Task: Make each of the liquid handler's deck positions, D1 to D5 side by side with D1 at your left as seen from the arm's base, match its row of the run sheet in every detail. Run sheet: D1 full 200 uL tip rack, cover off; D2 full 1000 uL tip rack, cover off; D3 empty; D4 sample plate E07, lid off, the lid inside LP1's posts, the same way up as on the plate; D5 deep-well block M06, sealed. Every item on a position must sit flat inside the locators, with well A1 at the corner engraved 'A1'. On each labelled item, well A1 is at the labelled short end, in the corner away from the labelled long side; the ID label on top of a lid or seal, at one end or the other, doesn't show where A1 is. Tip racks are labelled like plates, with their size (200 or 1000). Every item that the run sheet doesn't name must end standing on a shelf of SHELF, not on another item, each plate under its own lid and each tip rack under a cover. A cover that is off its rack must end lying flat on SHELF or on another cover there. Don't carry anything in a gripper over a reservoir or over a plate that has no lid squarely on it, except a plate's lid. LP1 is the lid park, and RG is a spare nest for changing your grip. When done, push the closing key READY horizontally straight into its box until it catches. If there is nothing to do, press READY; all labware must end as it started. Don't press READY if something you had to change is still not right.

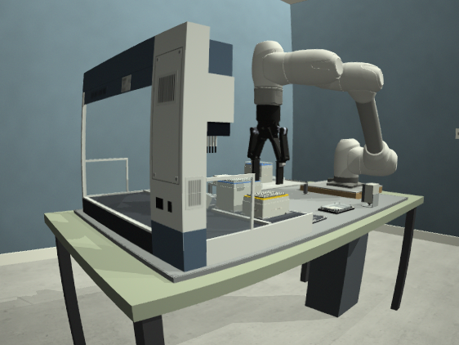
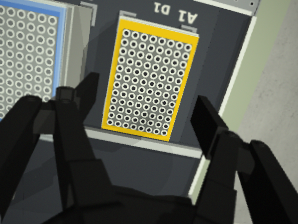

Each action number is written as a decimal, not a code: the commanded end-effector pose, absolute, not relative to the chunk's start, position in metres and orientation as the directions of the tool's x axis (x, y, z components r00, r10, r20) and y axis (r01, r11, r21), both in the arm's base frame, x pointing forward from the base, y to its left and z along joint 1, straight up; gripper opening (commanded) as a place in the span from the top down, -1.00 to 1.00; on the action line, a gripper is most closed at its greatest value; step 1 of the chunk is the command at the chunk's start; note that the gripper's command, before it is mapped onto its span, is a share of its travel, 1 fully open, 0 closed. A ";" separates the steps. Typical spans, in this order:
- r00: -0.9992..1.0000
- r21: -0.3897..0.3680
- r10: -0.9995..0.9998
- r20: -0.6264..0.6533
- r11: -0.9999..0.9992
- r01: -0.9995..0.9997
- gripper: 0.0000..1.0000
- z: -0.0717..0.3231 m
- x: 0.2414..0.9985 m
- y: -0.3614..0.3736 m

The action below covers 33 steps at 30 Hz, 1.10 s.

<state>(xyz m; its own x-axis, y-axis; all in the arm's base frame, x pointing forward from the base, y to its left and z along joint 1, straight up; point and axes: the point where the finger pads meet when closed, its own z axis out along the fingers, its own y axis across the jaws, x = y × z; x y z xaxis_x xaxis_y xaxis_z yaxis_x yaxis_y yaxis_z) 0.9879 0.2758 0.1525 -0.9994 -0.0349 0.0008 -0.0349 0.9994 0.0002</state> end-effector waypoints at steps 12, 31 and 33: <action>-0.999 0.001 -0.035 -0.001 0.999 -0.035 -0.32 0.135 0.988 0.276; -0.999 0.001 -0.035 -0.001 0.999 -0.035 -0.32 0.107 0.988 0.276; -0.999 0.001 -0.035 -0.001 0.999 -0.035 -0.32 0.103 0.988 0.276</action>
<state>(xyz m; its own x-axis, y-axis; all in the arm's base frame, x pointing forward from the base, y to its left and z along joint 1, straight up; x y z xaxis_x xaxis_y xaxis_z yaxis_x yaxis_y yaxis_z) 0.9878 0.2758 0.1042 -0.9994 -0.0348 0.0008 -0.0348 0.9994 0.0003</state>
